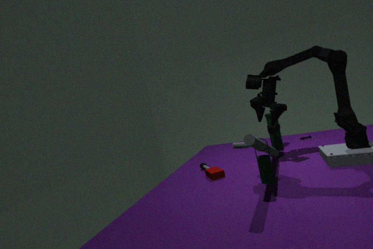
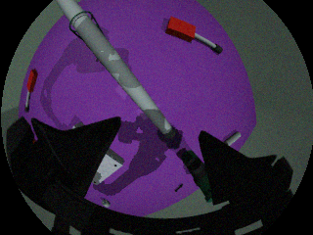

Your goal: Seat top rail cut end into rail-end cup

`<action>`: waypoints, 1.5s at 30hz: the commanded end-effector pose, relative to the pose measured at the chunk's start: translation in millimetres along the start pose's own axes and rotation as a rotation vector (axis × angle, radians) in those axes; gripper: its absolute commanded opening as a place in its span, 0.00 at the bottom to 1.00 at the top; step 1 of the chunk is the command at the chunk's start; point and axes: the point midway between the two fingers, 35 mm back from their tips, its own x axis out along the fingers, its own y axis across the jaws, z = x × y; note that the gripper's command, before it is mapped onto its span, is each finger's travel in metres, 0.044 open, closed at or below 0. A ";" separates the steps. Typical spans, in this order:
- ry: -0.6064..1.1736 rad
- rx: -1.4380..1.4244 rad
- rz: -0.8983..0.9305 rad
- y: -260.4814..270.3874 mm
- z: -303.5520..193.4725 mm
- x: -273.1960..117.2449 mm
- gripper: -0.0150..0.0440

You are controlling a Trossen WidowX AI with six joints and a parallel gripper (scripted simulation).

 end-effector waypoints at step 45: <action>0.108 -0.790 0.255 30.2 -2.1 93.5 1.00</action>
